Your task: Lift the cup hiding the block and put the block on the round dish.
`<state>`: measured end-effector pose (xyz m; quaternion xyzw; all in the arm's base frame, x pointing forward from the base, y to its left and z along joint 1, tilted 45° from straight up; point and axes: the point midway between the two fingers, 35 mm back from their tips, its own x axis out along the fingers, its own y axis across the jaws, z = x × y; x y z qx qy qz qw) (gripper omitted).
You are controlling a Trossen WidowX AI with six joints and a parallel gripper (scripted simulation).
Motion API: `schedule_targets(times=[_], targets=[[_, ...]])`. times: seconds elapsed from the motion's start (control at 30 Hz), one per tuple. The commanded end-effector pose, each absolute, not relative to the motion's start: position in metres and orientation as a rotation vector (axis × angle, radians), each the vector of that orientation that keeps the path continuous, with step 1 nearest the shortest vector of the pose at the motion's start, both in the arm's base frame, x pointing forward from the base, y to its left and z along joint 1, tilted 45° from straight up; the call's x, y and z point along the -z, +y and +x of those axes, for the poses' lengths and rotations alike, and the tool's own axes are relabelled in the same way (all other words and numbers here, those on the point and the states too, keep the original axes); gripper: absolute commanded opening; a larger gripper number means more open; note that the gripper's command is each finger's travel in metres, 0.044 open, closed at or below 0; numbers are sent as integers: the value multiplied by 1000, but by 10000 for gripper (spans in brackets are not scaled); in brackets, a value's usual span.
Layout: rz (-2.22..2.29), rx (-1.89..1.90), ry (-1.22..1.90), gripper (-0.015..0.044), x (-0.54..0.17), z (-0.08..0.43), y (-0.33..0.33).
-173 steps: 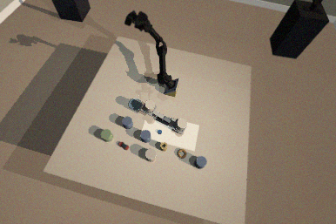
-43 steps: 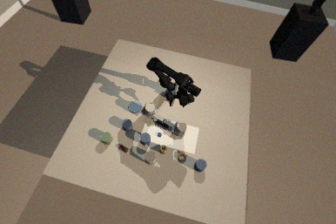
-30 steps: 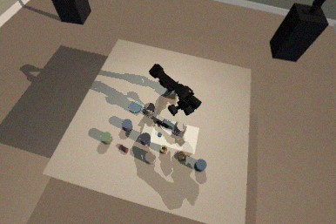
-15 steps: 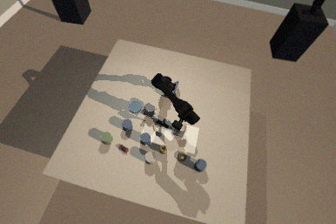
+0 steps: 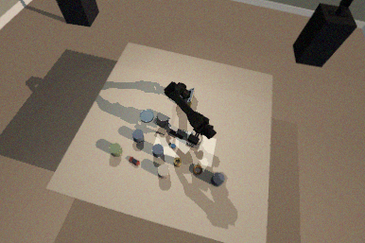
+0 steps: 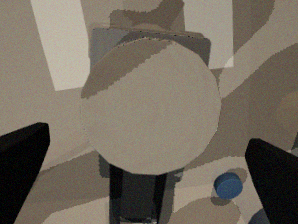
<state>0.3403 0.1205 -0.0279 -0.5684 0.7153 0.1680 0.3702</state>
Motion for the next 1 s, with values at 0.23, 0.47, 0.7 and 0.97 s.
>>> schedule_targets(times=[0.23,0.47,0.7,0.97], targets=[[-1467,-433,1833,440,40,340,110],[-1467,-433,1833,440,48,339,102],[-1467,-433,1833,440,56,338,94],[-1468,-432,1833,440,65,337,85]])
